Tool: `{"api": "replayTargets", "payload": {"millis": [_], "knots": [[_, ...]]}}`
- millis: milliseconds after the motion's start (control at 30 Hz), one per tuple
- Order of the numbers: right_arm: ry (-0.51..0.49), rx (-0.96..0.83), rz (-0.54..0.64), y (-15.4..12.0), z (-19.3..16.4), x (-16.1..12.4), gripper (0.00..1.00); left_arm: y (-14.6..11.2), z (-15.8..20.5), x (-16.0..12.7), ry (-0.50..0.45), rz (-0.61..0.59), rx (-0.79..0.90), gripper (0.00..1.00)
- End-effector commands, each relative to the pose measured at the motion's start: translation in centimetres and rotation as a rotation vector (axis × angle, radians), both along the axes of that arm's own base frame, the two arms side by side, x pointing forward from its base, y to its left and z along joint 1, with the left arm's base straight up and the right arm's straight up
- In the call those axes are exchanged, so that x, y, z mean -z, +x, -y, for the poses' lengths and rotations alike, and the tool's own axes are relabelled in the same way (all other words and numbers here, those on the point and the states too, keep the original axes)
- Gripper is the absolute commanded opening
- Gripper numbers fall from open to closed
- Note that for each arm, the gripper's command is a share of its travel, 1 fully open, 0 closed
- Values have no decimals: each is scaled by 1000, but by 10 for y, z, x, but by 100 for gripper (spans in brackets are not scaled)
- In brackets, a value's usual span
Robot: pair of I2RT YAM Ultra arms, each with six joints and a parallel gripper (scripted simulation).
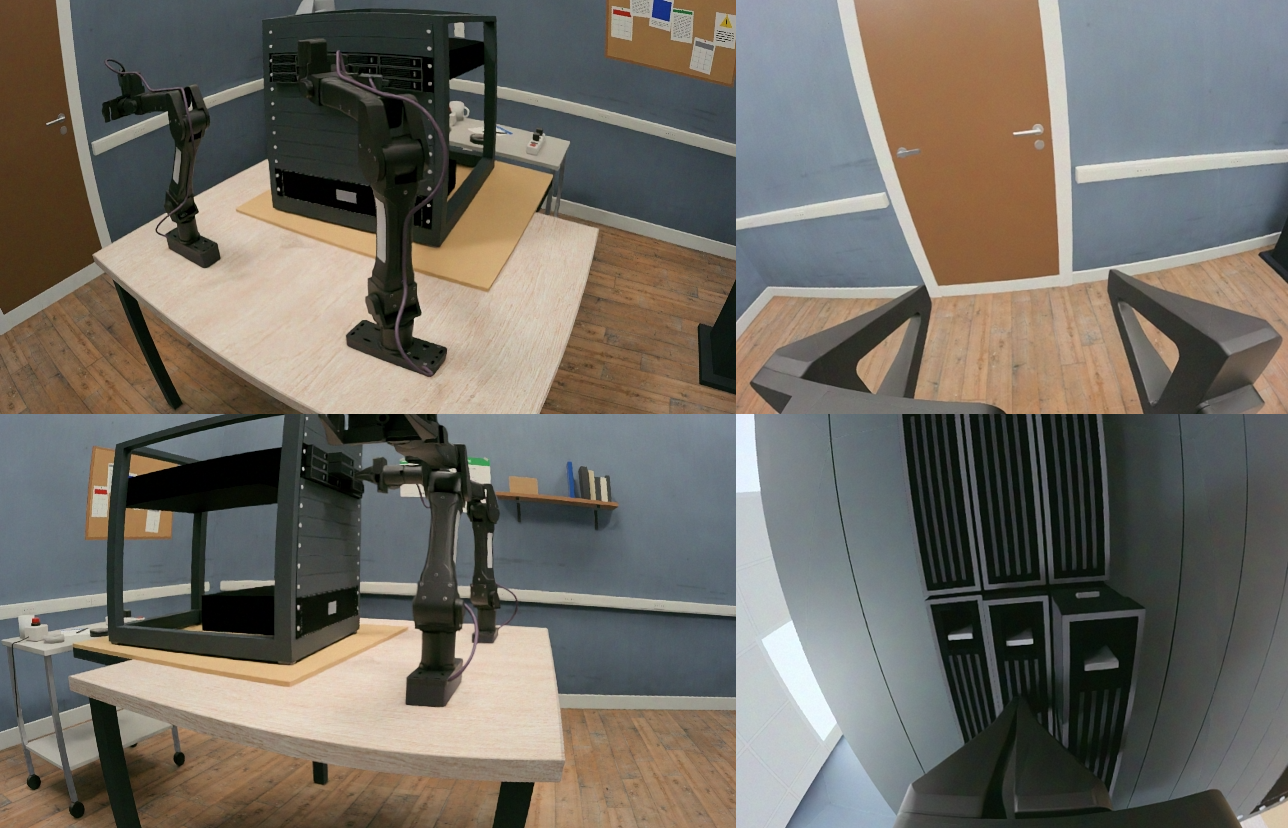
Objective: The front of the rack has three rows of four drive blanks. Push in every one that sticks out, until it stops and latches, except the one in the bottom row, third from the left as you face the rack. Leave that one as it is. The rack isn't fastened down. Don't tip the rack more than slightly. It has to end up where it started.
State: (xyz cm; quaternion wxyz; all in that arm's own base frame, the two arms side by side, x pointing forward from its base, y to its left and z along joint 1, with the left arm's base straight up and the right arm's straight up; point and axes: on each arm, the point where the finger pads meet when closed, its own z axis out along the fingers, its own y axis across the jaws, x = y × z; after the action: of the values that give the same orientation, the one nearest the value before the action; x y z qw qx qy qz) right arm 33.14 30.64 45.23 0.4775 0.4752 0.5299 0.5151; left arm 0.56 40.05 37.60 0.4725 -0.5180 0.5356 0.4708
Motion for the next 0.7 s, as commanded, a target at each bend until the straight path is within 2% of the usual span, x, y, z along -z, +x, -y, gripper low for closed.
{"api": "replayTargets", "payload": {"millis": [0,667], "knots": [[53,3,35,2,10,-26,0,-4,3,-40,110,16,-12,100],[51,3,35,5,9,-25,0,-4,3,-40,110,16,-12,100]]}}
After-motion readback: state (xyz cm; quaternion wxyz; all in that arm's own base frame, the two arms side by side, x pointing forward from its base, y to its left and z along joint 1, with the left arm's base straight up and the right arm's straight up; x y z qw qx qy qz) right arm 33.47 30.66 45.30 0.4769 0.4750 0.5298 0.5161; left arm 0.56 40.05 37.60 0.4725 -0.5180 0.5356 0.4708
